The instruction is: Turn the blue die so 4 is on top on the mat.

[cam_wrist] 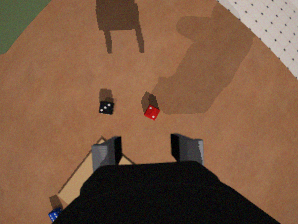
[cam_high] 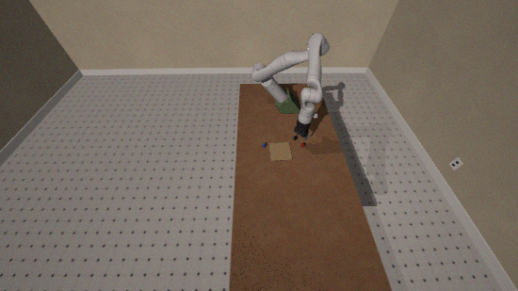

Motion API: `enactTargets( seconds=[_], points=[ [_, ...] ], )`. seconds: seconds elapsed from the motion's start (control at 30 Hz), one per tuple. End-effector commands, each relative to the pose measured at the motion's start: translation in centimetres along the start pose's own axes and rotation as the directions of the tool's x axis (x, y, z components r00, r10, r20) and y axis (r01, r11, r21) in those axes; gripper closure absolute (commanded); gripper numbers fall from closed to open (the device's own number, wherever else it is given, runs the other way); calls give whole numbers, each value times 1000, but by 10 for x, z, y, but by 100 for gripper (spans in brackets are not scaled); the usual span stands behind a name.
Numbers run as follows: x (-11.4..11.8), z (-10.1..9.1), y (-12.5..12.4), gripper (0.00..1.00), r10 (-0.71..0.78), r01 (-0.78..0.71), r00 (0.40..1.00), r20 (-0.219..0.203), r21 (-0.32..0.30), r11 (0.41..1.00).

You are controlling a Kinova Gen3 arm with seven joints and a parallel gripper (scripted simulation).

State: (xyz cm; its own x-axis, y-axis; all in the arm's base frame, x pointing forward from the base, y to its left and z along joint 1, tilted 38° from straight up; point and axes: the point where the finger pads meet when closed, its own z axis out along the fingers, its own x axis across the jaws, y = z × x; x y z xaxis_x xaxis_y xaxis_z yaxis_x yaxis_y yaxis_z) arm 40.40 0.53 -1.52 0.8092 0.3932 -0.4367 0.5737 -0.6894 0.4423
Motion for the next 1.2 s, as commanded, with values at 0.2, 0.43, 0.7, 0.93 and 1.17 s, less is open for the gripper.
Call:
enactTargets(
  seconds=[0.2,0.43,0.7,0.93,1.17],
  points=[
    [6,-20,-3,0,-10,10,1000,-22,0,1000],
    [6,-20,-2,0,-8,8,1000,-22,0,1000],
    [-31,-17,45,0,257,-257,966,-20,4,966],
    [-96,-13,102,0,625,-625,780,-17,11,780],
    [-166,-7,140,0,885,-885,465,-13,19,465]
  ],
)
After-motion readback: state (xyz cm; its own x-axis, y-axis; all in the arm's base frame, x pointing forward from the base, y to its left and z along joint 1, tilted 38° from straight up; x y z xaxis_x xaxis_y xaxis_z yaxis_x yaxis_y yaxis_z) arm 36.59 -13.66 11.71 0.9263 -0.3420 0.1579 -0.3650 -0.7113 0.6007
